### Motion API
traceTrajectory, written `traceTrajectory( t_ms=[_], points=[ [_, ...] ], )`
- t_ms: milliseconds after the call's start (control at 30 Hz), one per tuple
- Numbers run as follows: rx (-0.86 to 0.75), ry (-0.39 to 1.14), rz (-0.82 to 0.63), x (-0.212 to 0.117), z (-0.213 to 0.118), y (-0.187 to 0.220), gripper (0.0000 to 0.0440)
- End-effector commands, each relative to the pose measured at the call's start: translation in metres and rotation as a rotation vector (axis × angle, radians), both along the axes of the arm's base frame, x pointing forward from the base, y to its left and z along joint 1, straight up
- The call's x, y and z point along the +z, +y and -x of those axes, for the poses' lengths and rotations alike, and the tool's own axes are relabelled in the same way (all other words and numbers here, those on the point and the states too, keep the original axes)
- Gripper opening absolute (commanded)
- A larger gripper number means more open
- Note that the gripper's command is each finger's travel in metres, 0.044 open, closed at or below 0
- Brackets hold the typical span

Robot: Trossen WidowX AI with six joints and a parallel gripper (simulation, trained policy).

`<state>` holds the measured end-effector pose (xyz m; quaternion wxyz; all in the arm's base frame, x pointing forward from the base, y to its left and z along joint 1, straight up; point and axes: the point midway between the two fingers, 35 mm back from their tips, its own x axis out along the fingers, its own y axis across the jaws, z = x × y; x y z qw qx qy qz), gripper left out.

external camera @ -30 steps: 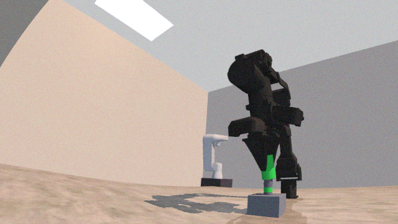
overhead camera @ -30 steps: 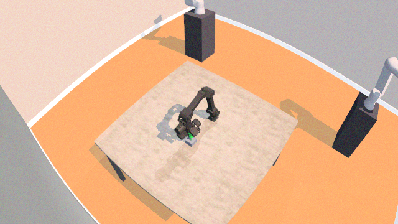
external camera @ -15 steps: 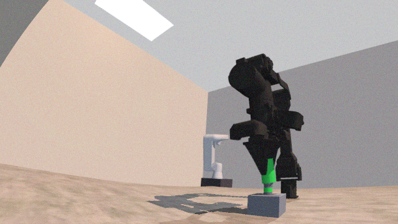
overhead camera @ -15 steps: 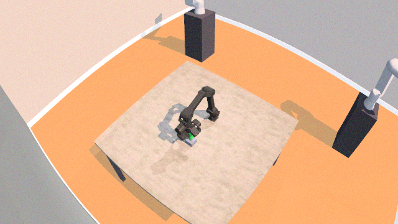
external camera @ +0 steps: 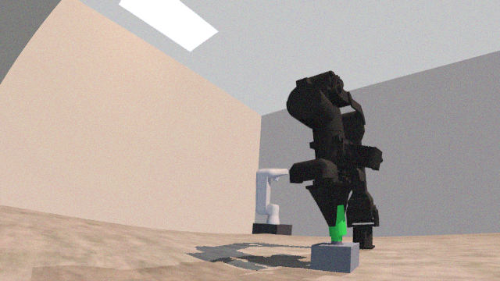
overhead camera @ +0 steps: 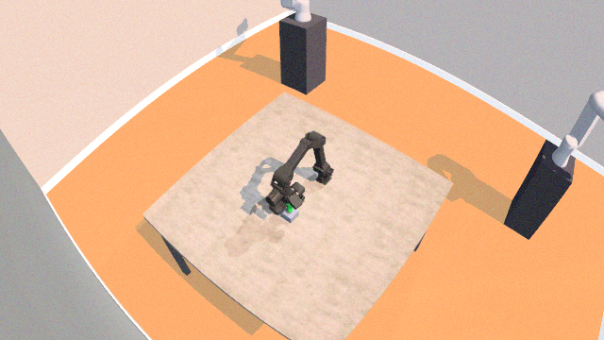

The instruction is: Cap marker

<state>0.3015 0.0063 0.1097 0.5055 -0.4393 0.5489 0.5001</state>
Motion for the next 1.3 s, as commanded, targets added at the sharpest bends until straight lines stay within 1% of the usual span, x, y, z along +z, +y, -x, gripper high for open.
traceTrajectory(
  t_ms=[0, 500, 1267],
  points=[
    [0.030, 0.050, -0.011, -0.0149, 0.0080, 0.0022, 0.0086],
    [0.081, 0.031, -0.002, -0.0223, 0.0059, -0.0017, 0.0105],
    [0.113, 0.021, 0.004, -0.0247, 0.0047, -0.0043, 0.0138]
  ],
)
